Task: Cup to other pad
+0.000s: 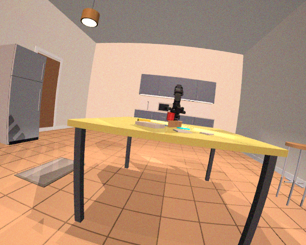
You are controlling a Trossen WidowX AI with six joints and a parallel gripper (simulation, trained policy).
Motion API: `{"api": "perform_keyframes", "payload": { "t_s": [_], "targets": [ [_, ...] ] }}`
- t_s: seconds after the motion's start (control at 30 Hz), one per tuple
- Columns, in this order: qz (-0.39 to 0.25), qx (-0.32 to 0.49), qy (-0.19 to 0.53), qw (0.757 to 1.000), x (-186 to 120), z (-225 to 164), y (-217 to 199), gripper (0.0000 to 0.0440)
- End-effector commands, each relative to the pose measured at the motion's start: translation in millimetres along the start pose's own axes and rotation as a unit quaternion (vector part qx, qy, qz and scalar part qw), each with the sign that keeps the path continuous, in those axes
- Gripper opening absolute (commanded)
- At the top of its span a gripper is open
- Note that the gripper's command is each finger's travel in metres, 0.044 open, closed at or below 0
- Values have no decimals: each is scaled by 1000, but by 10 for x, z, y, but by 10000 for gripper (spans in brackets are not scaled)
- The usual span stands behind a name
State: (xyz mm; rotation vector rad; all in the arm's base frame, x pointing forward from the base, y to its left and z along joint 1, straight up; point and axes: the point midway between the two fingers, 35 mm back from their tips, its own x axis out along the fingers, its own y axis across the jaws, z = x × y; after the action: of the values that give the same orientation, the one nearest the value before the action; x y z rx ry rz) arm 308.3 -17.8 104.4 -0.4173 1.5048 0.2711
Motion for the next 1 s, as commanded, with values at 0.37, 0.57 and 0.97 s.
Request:
{"api": "perform_keyframes", "payload": {
  "t_s": [0.37,0.57,0.97],
  "targets": [
    [12,-37,-69,997,-189,511,273,0],
    [4,-47,-76,996,-222,634,417,2],
    [-2,-64,-88,994,-83,852,746,0]
  ]
}}
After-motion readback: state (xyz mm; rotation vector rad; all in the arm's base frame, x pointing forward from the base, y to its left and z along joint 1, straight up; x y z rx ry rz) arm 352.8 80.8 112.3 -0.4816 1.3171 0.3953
